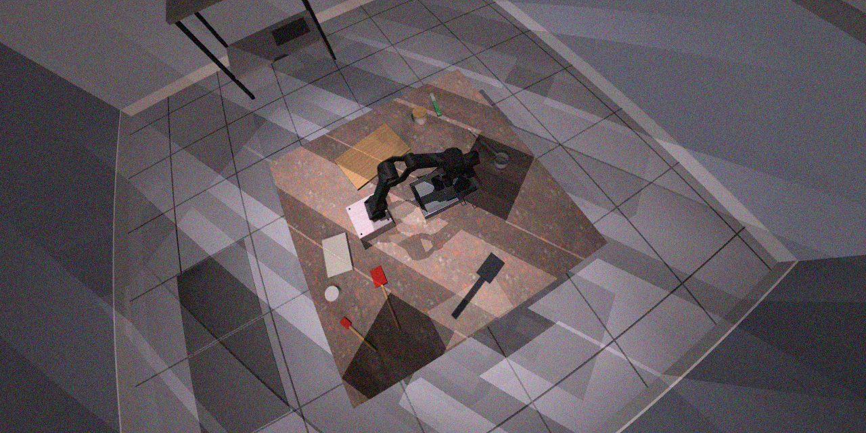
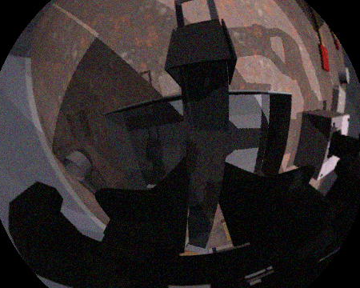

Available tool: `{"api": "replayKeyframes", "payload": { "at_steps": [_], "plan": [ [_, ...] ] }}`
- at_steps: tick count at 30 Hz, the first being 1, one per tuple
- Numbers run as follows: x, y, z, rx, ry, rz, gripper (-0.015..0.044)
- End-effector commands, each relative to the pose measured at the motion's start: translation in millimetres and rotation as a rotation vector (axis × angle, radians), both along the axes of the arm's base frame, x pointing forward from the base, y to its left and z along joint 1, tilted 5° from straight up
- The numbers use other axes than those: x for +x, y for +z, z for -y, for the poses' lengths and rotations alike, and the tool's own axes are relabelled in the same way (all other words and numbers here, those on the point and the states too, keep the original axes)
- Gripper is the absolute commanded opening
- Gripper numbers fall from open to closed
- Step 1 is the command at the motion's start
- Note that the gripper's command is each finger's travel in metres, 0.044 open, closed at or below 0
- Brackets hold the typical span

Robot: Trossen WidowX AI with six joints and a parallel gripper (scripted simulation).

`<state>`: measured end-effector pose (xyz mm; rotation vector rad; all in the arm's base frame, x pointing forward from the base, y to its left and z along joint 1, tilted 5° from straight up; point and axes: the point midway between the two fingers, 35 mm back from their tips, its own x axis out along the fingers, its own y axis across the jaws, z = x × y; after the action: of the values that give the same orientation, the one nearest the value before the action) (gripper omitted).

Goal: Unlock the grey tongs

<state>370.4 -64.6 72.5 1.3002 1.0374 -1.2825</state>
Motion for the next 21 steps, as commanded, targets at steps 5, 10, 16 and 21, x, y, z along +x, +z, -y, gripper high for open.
{"api": "replayKeyframes", "payload": {
  "at_steps": [5, 10, 16, 21],
  "plan": [
    [2.5, 1.1, -24.6, -0.004, 0.085, -0.006, -0.0150],
    [3.9, 2.1, -53.3, -0.011, 0.184, -0.012, -0.0150],
    [3.7, 3.7, -91.6, -0.015, 0.318, -0.014, -0.0150],
    [-0.1, 5.1, -123.2, -0.019, 0.423, -0.021, -0.0150]
  ]
}}
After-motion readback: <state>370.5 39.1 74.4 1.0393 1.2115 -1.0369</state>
